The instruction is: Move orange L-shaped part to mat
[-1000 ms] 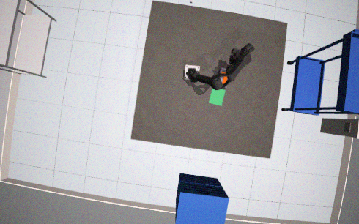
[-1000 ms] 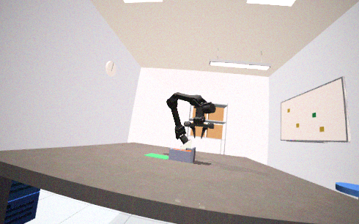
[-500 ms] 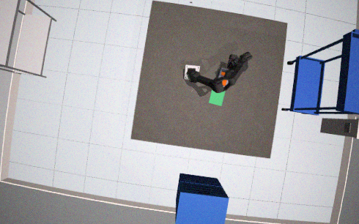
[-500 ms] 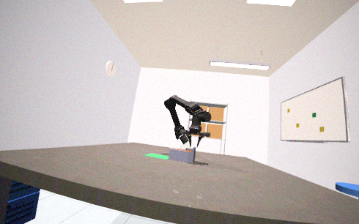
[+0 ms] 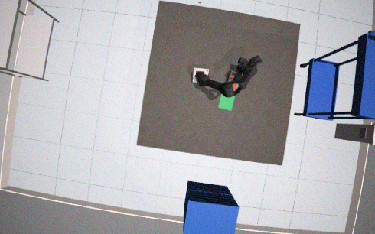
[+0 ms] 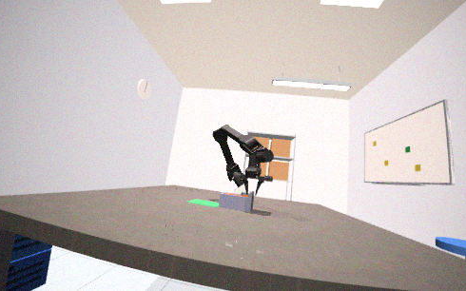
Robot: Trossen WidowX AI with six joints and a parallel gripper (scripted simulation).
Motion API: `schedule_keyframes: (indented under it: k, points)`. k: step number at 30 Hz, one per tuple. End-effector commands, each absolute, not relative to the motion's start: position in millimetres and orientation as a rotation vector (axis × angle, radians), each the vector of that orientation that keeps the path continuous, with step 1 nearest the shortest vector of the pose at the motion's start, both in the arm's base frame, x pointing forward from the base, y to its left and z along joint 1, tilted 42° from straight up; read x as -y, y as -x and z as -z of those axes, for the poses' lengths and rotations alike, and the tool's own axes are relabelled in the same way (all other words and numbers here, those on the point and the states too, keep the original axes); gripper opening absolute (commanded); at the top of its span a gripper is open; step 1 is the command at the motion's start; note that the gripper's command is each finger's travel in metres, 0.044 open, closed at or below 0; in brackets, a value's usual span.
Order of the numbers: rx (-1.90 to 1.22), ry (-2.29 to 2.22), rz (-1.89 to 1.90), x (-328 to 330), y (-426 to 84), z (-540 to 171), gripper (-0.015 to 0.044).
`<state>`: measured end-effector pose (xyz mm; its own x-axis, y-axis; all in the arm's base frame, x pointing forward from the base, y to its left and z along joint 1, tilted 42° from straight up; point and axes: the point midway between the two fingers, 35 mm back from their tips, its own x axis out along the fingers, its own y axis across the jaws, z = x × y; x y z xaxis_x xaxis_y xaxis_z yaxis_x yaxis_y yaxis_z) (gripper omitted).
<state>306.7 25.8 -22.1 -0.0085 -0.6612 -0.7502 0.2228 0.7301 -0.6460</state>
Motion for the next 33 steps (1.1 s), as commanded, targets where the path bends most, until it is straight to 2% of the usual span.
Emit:
schedule_keyframes:
  k: [1, 33]
  points:
    - [-1.423, 0.399, 0.73, -20, -304, 28, 0.018]
    - [-1.423, 0.401, 0.731, -1, -303, 48, 0.018]
